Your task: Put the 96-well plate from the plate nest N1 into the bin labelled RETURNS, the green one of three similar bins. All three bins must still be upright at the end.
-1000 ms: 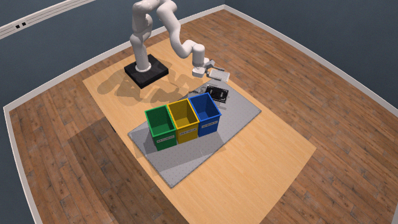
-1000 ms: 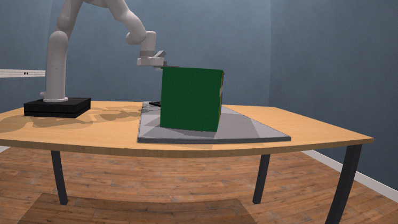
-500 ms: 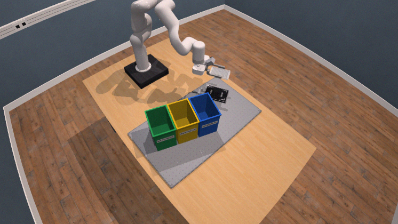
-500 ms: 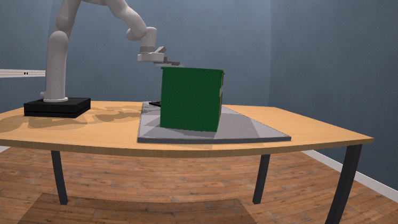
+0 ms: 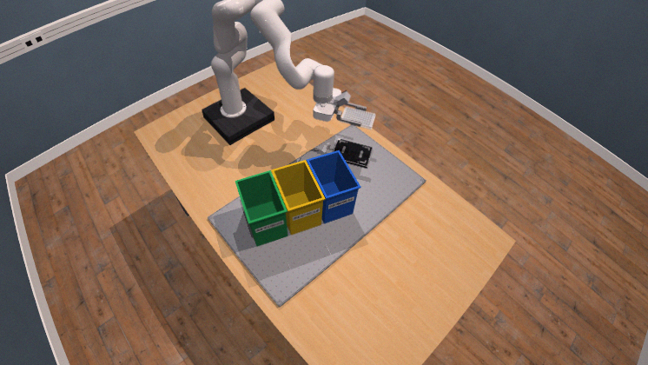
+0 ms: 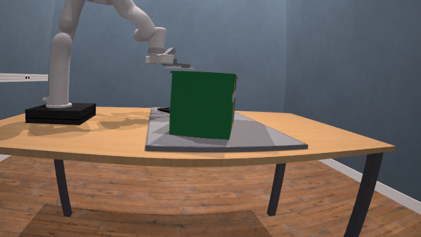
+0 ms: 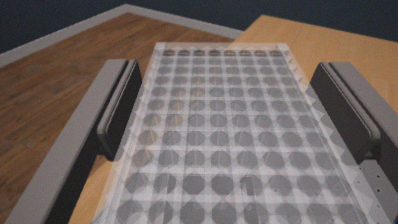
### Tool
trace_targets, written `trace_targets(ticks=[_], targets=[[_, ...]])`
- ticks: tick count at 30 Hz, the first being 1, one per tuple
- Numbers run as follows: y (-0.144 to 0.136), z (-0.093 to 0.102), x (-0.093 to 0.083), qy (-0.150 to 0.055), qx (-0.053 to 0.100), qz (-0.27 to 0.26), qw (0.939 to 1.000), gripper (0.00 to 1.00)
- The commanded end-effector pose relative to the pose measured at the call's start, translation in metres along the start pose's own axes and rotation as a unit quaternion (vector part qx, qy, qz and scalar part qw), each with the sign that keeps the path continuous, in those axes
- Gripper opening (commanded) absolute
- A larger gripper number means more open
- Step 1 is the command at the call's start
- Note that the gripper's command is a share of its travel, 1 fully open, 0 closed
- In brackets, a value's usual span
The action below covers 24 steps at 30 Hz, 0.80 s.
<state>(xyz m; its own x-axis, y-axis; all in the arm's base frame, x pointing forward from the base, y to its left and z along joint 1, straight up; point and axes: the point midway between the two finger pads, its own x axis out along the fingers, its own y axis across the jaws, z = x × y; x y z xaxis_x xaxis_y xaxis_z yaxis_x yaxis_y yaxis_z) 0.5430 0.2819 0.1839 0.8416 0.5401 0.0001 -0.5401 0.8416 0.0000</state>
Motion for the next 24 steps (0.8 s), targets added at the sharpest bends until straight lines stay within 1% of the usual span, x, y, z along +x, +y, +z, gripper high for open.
trace_targets(ticks=[1,4,7,9,12,15,18,21,24], targets=[[-0.003,0.002,0.0,-0.002,-0.003,-0.017,0.9999,0.0],[-0.012,0.002,-0.005,-0.002,-0.003,-0.067,0.9978,0.0],[-0.021,0.002,-0.009,-0.002,-0.003,-0.116,0.9932,0.0],[-0.021,0.002,-0.009,-0.002,-0.003,-0.116,0.9932,0.0],[-0.03,0.002,-0.014,-0.002,-0.003,-0.166,0.9861,0.0],[-0.039,0.002,-0.018,-0.003,-0.002,-0.215,0.9766,0.0],[-0.048,0.002,-0.023,-0.003,-0.002,-0.264,0.9646,0.0],[-0.057,0.001,-0.027,-0.003,-0.002,-0.311,0.9503,0.0],[-0.066,0.001,-0.032,-0.003,-0.002,-0.359,0.9335,0.0]])
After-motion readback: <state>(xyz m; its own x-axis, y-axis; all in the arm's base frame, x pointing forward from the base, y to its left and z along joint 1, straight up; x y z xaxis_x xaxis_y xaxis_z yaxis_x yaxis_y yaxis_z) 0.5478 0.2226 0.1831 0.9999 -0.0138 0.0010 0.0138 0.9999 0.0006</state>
